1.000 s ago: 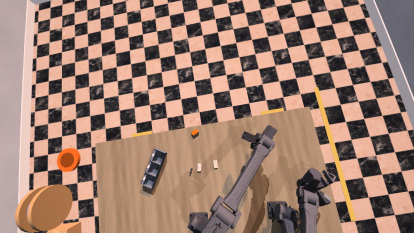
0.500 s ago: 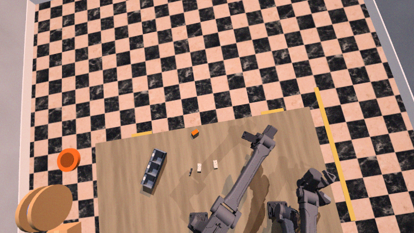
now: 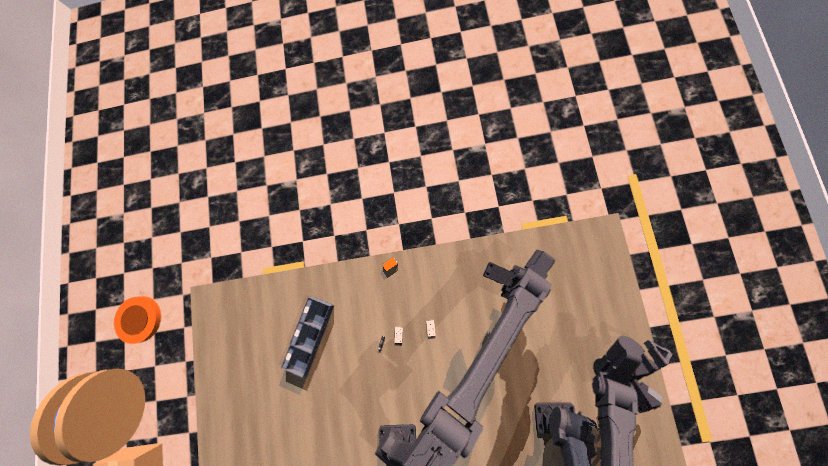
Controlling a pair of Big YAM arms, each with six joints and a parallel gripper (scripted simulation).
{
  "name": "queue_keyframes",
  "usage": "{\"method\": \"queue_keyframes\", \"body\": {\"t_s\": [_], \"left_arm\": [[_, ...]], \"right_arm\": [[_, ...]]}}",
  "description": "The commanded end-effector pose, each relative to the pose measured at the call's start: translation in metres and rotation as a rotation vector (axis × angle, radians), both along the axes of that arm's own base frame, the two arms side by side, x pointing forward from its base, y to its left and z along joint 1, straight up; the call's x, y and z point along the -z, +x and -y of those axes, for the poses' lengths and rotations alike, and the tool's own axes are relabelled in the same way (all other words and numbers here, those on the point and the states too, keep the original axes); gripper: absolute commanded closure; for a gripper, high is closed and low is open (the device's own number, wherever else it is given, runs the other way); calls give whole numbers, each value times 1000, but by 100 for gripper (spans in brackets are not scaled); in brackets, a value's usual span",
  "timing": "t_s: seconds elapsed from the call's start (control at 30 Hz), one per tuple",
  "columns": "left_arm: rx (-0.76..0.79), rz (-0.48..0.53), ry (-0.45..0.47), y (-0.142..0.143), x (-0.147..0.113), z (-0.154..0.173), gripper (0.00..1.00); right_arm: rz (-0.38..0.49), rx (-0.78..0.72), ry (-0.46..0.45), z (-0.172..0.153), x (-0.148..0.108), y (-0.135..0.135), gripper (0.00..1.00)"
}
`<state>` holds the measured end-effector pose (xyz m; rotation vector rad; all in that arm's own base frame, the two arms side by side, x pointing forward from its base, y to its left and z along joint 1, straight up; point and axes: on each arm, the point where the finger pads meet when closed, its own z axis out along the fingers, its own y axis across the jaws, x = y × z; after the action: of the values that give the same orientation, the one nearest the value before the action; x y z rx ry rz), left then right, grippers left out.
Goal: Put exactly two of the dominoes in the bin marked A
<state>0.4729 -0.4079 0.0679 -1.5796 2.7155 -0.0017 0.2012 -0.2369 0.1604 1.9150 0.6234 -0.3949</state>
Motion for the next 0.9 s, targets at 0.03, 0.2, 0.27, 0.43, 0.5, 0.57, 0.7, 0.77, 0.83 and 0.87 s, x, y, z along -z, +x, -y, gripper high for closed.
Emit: {"method": "queue_keyframes", "body": {"t_s": [0.03, 0.2, 0.27, 0.43, 0.5, 0.57, 0.7, 0.77, 0.83, 0.87], "left_arm": [[-3, 23, -20, 12, -14, 16, 80], [-3, 23, -20, 13, -15, 16, 80], [-3, 23, -20, 13, -15, 16, 80], [-1, 29, -24, 10, -19, 10, 80], [-1, 29, -24, 10, -19, 10, 80], [-1, 29, -24, 10, -19, 10, 80], [-1, 29, -24, 10, -19, 10, 80], [-1, 29, -24, 10, -19, 10, 80], [-1, 29, -24, 10, -19, 10, 80], [-1, 29, -24, 10, -19, 10, 80]], "right_arm": [[7, 8, -3, 2, -3, 0, 0], [7, 8, -3, 2, -3, 0, 0], [7, 8, -3, 2, -3, 0, 0], [7, 8, -3, 2, -3, 0, 0], [7, 8, -3, 2, -3, 0, 0], [7, 8, -3, 2, -3, 0, 0], [7, 8, -3, 2, -3, 0, 0], [7, 8, -3, 2, -3, 0, 0], [7, 8, -3, 2, -3, 0, 0], [7, 8, -3, 2, -3, 0, 0]]}}
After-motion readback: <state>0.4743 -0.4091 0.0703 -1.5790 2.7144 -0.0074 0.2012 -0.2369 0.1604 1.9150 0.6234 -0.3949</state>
